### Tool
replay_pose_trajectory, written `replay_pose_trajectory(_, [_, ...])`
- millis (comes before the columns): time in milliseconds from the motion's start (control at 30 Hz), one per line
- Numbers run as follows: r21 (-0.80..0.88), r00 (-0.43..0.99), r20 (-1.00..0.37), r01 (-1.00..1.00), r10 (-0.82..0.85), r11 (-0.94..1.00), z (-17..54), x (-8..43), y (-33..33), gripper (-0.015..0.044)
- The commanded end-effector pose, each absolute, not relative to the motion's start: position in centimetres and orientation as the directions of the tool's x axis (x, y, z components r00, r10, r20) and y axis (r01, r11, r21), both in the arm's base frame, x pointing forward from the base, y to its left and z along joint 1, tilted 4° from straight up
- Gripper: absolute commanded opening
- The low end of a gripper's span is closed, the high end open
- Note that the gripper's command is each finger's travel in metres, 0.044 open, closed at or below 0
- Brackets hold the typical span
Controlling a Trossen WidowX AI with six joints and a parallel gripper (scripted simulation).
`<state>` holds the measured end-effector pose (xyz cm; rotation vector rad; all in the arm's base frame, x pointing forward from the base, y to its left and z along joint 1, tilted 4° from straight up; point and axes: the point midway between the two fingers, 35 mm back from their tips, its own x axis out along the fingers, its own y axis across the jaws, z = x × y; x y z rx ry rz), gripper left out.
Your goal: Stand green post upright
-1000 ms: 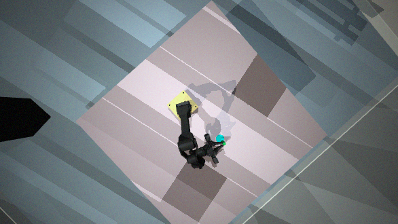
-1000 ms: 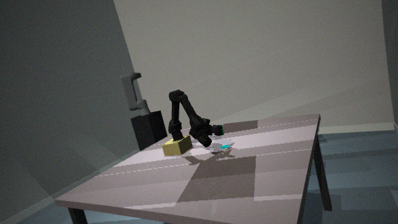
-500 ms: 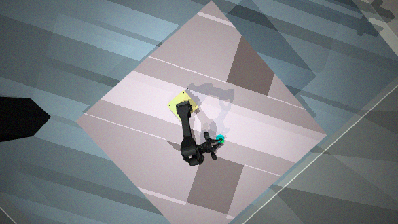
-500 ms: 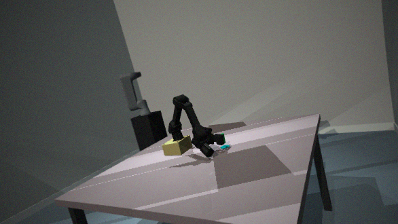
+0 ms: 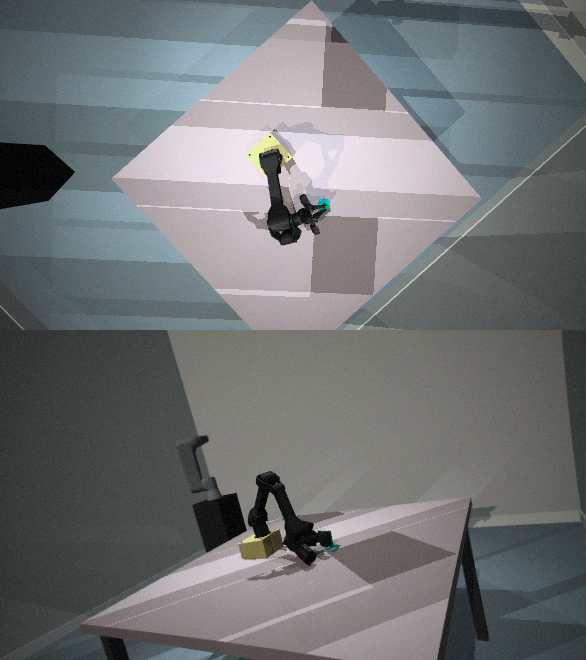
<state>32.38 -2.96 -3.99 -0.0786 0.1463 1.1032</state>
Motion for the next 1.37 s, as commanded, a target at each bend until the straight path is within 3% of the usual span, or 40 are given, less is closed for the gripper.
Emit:
replay_pose_trajectory(0, [0.006, 0.44, -0.161, -0.895, 0.884, 0.446, -4.2, 32.3, -2.9, 0.0023])
replay_pose_trajectory(500, [0.006, 0.44, -0.161, -0.895, 0.884, 0.446, -4.2, 32.3, -2.9, 0.04])
replay_pose_trajectory(1100, [0.041, 0.45, -0.135, -0.888, 0.883, 0.459, 4.5, 32.7, -2.7, 0.04])
replay_pose_trajectory(1333, [0.224, 0.104, -0.532, -0.94, 0.84, 0.258, 3.7, 32.6, 0.6, 0.04])
